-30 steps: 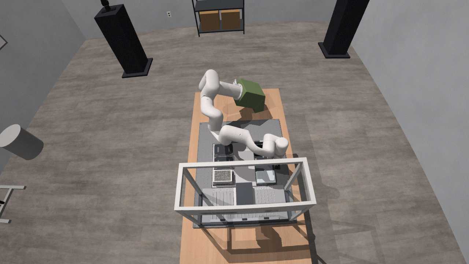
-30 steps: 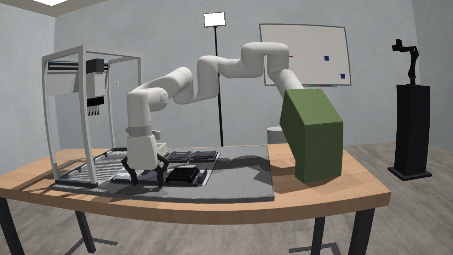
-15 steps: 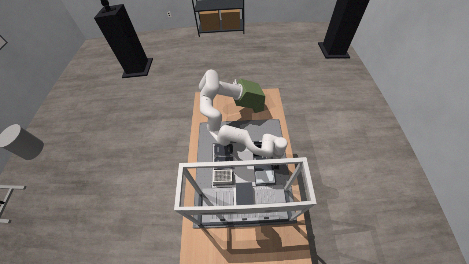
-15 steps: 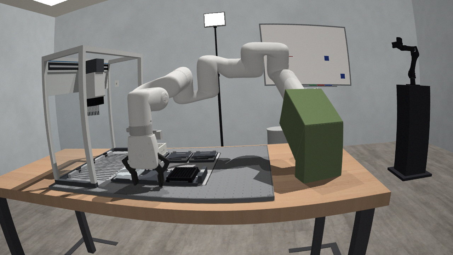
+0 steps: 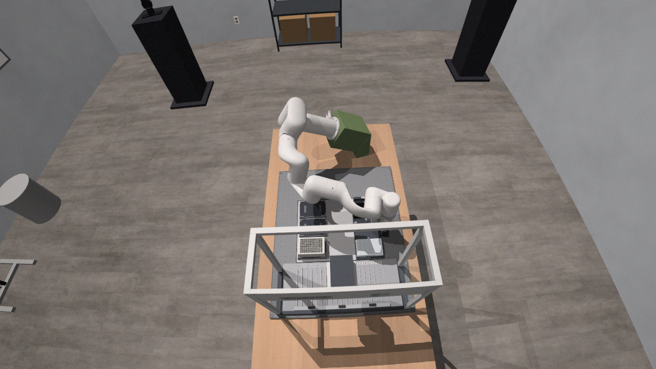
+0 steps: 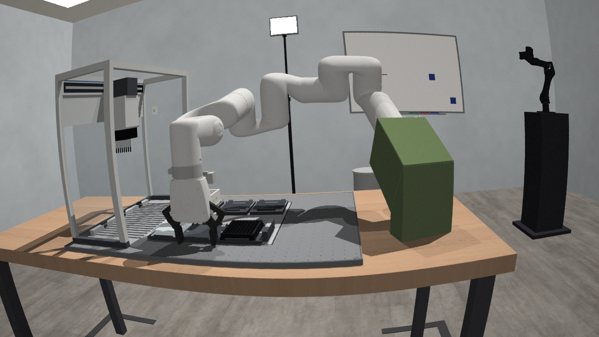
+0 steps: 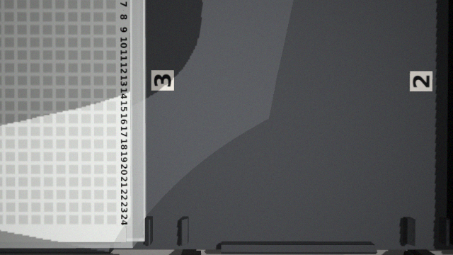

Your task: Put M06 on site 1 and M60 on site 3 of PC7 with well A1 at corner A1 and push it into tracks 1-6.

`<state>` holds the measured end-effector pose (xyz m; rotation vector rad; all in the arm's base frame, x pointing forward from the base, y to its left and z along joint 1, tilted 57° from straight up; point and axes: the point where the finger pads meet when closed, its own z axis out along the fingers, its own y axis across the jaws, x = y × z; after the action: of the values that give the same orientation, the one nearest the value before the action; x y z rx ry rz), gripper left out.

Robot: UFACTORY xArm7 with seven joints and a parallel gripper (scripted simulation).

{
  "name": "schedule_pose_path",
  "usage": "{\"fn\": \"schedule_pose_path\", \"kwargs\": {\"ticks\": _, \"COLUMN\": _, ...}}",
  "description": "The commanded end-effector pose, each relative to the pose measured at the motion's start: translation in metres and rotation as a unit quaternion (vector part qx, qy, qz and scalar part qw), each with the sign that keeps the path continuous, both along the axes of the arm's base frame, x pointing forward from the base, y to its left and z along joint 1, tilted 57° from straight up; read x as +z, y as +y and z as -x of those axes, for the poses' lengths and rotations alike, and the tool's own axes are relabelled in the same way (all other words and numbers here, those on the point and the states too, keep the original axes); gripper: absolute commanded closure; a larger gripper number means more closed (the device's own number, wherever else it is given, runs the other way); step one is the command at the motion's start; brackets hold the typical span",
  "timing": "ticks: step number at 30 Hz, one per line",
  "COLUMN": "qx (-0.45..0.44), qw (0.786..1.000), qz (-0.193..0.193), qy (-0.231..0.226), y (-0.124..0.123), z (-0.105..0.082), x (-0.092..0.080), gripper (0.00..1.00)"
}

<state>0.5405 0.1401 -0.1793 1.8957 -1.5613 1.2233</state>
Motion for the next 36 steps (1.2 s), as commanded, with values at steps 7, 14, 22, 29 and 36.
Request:
{"fn": "schedule_pose_path", "kwargs": {"ticks": 7, "qx": 0.002, "qw": 1.0, "qz": -0.002, "qy": 0.0, "y": 0.0014, "z": 0.0001, "x": 0.004, "gripper": 0.0}}
{"fn": "schedule_pose_path", "kwargs": {"ticks": 14, "qx": 0.002, "qw": 1.0, "qz": -0.002, "qy": 0.0, "y": -0.0006, "z": 0.0001, "x": 0.0069, "gripper": 0.0}}
{"fn": "schedule_pose_path", "kwargs": {"ticks": 22, "qx": 0.002, "qw": 1.0, "qz": -0.002, "qy": 0.0, "y": -0.0024, "z": 0.0001, "x": 0.0093, "gripper": 0.0}}
{"fn": "schedule_pose_path", "kwargs": {"ticks": 29, "qx": 0.002, "qw": 1.0, "qz": -0.002, "qy": 0.0, "y": -0.0037, "z": 0.0001, "x": 0.0111, "gripper": 0.0}}
{"fn": "schedule_pose_path", "kwargs": {"ticks": 36, "qx": 0.002, "qw": 1.0, "qz": -0.002, "qy": 0.0, "y": -0.0037, "z": 0.0001, "x": 0.0111, "gripper": 0.0}}
